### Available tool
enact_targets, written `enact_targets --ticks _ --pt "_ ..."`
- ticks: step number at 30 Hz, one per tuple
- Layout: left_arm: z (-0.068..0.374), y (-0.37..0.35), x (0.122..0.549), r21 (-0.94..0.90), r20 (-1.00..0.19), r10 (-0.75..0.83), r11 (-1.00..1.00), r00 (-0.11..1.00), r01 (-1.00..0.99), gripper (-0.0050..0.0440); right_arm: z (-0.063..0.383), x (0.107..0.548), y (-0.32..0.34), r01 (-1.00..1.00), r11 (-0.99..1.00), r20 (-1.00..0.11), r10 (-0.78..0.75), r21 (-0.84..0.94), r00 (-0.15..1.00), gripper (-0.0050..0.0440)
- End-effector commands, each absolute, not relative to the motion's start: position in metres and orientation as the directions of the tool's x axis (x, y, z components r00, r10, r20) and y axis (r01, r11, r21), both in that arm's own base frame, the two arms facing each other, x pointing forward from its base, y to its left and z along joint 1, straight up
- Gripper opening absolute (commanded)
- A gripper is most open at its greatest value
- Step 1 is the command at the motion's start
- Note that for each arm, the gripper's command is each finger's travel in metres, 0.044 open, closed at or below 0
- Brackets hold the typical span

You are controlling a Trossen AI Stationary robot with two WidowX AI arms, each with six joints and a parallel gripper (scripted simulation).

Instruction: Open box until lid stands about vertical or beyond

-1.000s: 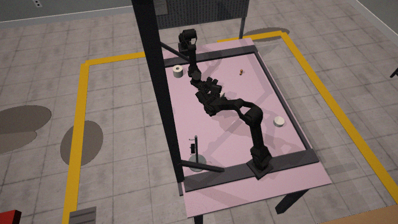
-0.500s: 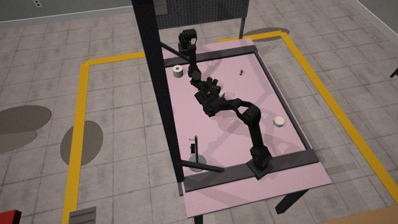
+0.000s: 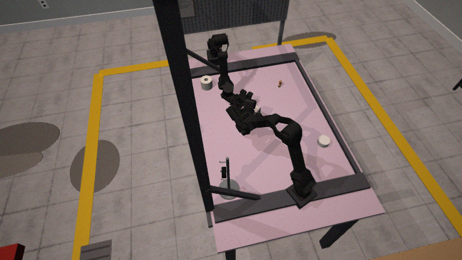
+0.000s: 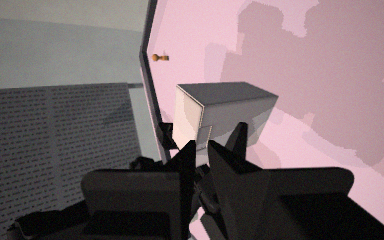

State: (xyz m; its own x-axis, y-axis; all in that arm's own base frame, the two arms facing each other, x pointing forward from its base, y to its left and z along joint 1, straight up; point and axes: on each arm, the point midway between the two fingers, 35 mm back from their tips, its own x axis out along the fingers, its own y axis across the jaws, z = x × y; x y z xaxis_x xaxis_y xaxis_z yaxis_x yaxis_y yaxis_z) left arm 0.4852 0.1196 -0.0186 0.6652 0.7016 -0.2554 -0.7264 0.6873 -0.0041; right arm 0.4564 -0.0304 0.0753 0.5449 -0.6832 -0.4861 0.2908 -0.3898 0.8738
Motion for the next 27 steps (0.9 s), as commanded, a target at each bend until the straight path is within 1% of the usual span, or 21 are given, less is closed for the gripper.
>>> enact_targets --ticks 1,27 --pt "-0.008 0.119 0.49 -0.019 -0.239 0.699 0.69 0.674 -0.723 0.0239 0.087 0.462 -0.031 0.264 -0.395 -0.473 -0.679 0.88 0.561 0.005" --pt "-0.008 0.119 0.49 -0.019 -0.239 0.699 0.69 0.674 -0.723 0.0239 0.088 0.472 -0.043 0.264 -0.394 -0.472 -0.679 0.881 0.562 0.005"
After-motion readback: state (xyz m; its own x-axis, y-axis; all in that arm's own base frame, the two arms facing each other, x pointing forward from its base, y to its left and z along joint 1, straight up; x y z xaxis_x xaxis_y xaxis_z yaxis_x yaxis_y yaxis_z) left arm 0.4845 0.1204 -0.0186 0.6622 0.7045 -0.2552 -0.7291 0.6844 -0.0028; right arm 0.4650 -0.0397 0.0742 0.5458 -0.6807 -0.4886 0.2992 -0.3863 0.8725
